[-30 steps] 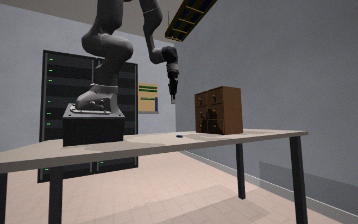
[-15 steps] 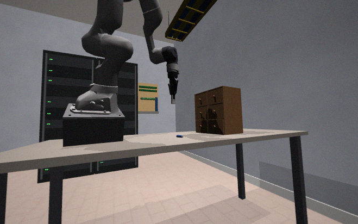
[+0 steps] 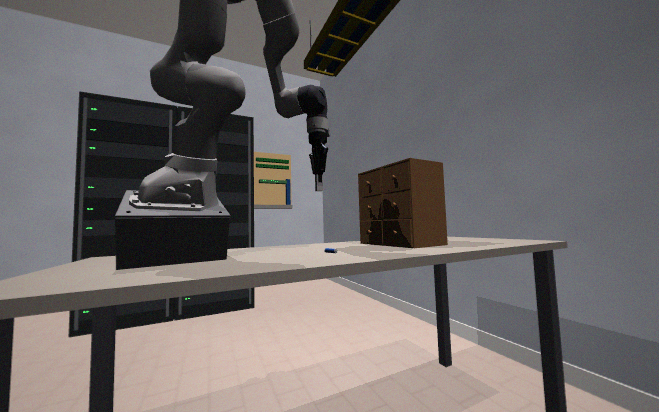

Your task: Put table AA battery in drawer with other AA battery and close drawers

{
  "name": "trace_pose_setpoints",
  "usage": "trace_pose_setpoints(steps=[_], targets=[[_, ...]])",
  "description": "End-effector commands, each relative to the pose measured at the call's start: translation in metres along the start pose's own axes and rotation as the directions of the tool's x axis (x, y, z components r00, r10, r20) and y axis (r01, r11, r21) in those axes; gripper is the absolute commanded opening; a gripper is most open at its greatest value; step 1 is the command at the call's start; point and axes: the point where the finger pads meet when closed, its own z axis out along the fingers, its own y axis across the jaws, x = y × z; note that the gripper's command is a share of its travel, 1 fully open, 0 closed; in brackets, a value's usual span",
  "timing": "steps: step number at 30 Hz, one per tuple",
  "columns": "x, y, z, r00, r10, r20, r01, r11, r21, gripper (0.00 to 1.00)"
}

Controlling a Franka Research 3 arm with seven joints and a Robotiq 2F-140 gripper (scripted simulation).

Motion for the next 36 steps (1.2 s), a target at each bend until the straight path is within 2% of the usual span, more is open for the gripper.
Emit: trace_pose_setpoints(steps=[1,21,36], targets=[[0.0001,0.0,-0.0001,1.0,0.0,0.0,0.0,1.0,0.0,0.0],[0.0002,0.001,-0.0003,1.0,0.019,0.0,-0.019,1.0,0.0,0.0],[0.0007,0.0057,-0.0016,0.994,0.11,0.0,-0.11,0.994,0.0,0.0]])
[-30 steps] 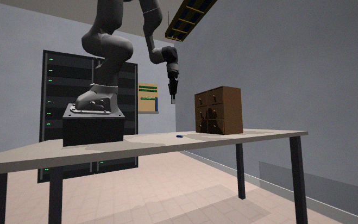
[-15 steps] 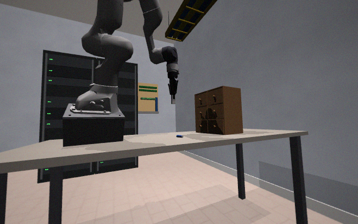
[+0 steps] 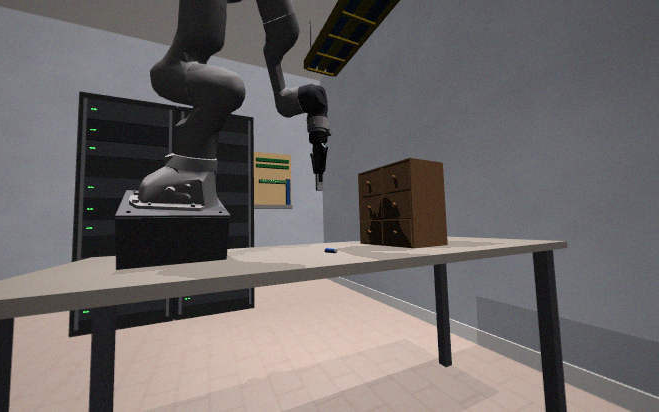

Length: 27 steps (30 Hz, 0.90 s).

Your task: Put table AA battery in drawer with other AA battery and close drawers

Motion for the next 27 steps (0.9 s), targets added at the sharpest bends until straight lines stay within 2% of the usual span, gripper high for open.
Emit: trace_pose_setpoints(steps=[1,19,27], targets=[[0.0,0.004,0.0,0.999,0.055,0.002,-0.055,0.999,-0.004,0.0],[0.001,0.014,-0.002,0.969,0.246,0.001,-0.246,0.969,-0.005,0.0],[0.003,0.021,-0.005,0.923,0.386,0.0,-0.386,0.923,-0.005,0.0]])
